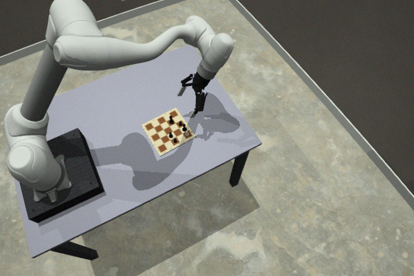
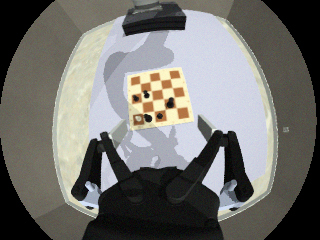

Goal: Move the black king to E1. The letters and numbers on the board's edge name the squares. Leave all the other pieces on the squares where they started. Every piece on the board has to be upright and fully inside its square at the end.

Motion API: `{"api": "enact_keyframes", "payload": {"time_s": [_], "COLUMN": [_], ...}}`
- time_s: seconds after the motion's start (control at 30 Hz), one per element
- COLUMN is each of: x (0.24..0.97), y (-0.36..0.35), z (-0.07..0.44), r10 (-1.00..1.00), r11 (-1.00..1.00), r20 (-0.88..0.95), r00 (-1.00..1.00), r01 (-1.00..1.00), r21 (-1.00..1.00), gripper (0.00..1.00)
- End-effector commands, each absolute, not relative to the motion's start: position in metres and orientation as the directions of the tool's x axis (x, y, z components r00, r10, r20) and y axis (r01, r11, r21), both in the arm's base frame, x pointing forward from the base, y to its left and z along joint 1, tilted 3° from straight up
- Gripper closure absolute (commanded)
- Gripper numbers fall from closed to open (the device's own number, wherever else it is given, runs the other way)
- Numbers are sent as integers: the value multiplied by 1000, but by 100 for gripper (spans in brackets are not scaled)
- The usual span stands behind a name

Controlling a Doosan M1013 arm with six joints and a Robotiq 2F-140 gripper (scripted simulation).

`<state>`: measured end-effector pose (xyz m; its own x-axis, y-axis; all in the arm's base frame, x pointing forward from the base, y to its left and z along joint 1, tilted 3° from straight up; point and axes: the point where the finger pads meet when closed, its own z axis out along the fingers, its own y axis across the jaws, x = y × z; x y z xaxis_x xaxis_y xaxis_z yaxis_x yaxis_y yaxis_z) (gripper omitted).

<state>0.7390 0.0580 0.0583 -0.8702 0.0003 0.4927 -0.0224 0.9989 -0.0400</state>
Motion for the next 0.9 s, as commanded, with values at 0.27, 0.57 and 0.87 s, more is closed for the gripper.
{"api": "enact_keyframes", "payload": {"time_s": [0.27,0.57,0.87], "x": [682,655,655], "y": [78,85,85], "z": [73,79,79], "r10": [-147,-206,-206], "r11": [987,977,977], "r20": [144,16,16], "r00": [-979,-979,-979], "r01": [-153,-206,-206], "r21": [-38,-51,-51], "gripper": [0,0,0]}}
